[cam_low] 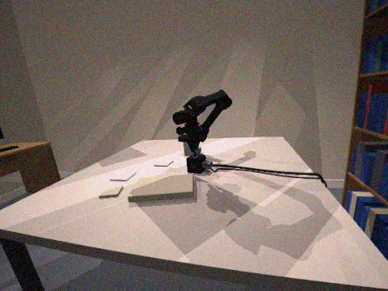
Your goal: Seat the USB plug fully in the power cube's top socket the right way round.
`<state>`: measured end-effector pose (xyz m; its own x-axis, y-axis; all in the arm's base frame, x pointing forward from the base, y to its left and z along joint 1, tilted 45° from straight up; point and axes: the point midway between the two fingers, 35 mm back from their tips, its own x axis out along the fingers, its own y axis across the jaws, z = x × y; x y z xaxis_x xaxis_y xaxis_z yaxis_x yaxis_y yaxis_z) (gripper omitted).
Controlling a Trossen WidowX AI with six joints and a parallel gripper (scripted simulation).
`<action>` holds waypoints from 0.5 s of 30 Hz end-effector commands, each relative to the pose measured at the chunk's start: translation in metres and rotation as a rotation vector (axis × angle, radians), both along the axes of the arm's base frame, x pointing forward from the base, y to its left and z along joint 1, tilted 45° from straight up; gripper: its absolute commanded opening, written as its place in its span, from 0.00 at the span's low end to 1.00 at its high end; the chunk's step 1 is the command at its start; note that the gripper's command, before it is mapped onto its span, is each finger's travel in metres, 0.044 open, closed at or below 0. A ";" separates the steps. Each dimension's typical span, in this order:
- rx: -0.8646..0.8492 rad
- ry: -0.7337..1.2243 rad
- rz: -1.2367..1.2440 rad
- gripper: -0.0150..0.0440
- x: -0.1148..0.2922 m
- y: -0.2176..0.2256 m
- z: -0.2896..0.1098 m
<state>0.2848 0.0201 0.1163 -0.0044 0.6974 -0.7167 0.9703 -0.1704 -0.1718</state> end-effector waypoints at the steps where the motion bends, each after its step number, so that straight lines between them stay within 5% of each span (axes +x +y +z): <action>1: 0.000 -0.001 0.000 0.38 0.000 0.000 0.000; 6: 0.000 -0.001 0.000 0.25 0.000 0.000 0.000; 15: 0.000 -0.001 0.000 0.25 0.000 0.000 0.000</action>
<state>0.2846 0.0202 0.1163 -0.0049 0.6976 -0.7164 0.9701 -0.1705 -0.1727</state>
